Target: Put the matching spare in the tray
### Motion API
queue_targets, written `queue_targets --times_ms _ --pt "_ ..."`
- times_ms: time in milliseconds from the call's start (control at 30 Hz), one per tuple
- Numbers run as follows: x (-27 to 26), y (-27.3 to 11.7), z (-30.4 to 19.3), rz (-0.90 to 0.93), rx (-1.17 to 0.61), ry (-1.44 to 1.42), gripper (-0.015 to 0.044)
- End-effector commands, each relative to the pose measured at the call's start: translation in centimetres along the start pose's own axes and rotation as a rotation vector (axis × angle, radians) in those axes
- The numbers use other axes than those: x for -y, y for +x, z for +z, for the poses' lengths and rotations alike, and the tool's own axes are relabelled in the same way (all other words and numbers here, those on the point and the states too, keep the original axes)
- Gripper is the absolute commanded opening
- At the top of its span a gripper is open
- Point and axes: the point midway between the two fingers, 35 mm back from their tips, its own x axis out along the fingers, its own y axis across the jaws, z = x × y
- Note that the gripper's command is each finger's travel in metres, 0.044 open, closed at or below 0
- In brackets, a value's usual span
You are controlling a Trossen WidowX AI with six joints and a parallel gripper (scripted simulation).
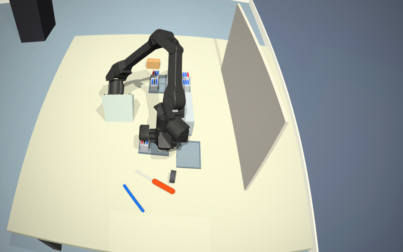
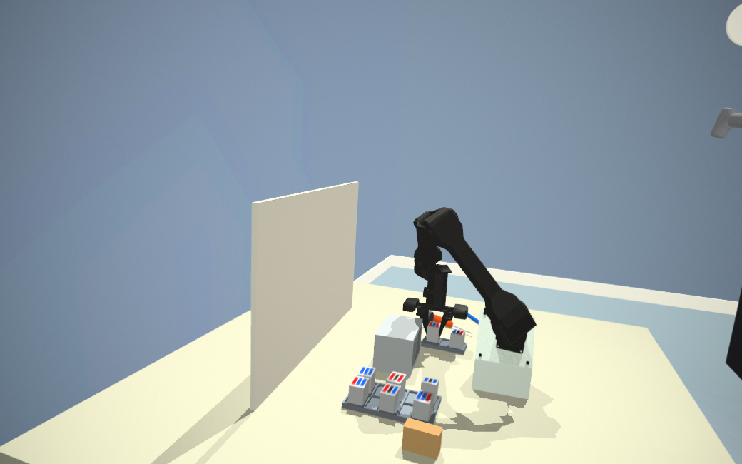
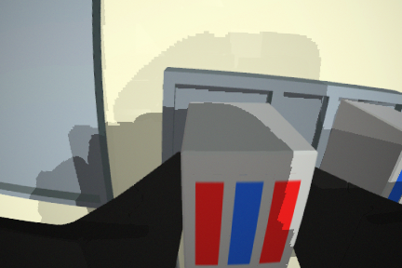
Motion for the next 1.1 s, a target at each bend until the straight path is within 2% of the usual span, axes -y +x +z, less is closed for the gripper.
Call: queue_targets --times_ms 0,167,433,833,1067 --pt "-0.4 -3.2 0.3 0.013 0.014 -0.008 0.0" --pt "-0.1 -6.8 0.1 0.013 0.012 -0.006 0.0" --pt "-0.2 -6.9 0.2 0.02 0.013 0.0 0.0" --pt "0.4 -13.9 0.7 0.012 0.015 -0.004 0.0" --pt "-0.1 -14.4 0.8 0.012 0.015 -0.004 0.0"
